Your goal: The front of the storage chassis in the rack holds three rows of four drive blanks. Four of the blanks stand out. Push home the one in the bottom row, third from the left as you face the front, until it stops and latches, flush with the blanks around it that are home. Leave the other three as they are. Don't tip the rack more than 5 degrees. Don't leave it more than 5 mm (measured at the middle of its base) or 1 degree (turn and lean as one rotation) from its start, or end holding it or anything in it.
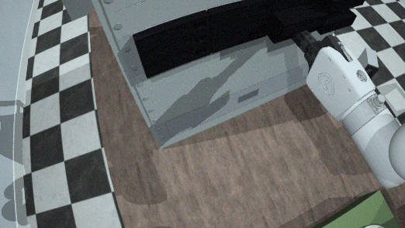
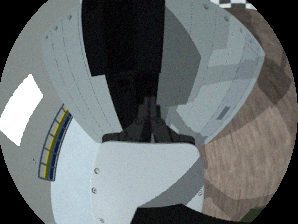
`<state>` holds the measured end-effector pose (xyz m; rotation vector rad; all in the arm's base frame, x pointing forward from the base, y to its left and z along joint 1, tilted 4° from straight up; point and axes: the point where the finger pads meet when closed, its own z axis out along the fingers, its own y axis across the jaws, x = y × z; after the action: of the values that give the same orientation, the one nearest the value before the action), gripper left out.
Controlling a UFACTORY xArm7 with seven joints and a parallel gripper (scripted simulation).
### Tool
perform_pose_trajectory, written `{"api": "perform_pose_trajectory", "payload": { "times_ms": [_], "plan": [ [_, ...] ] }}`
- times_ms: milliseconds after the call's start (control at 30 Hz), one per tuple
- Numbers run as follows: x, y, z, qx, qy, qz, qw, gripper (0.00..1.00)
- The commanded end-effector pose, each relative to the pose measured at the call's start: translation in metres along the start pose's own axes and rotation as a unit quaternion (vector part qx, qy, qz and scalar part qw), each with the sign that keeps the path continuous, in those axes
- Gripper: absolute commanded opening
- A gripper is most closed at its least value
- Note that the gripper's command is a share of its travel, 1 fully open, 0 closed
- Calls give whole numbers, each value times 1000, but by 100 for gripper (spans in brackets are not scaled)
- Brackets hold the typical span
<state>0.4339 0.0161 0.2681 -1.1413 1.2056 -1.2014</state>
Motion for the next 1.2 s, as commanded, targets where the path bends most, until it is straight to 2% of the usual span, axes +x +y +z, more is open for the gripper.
{"api": "perform_pose_trajectory", "payload": {
  "times_ms": [0, 400, 1167],
  "plan": [
    [0, -1, 1, 1, 0, 0, 1000, 0],
    [0, -1, 11, 1, 0, 0, 1000, 0],
    [0, -1, 14, 1, 0, 0, 1000, 0]
  ]
}}
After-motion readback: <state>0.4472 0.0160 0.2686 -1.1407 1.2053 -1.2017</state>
